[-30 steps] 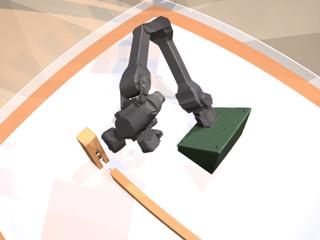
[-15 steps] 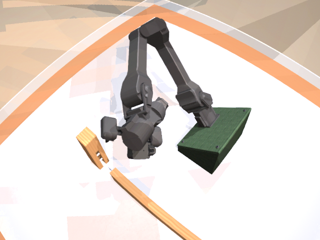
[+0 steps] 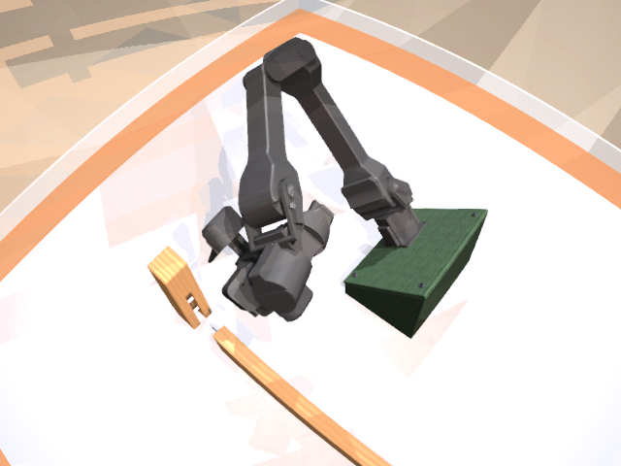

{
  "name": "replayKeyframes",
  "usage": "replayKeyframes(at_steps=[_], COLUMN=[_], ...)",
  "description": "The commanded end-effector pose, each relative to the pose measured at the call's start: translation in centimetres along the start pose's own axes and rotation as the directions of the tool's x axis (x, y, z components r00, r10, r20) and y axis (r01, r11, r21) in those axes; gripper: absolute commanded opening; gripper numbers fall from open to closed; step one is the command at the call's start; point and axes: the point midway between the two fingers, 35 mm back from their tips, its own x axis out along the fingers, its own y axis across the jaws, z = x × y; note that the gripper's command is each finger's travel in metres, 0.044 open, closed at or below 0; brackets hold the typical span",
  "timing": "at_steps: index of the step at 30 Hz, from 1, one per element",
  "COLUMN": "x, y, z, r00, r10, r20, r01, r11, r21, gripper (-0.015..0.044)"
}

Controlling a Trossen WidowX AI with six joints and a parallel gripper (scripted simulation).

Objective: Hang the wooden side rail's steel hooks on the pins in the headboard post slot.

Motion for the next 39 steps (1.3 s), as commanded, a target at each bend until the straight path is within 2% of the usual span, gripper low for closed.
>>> replayKeyframes(at_steps=[1, 8, 15, 39], x=[-0.23, -0.38, -0.59, -0.59], y=[0.34, 0.53, 0.66, 0.66], z=[1.08, 1.60, 1.92, 1.93], r00=[0.993, 0.985, 0.976, 0.975], r10=[-0.118, -0.166, -0.207, -0.209], r20=[0.025, 0.045, 0.071, 0.071], r01=[0.075, 0.052, -0.011, -0.013], r11=[0.766, 0.536, 0.275, 0.268], r21=[0.639, 0.842, 0.961, 0.963], gripper=[0.0440, 0.0440, 0.0440, 0.0440])
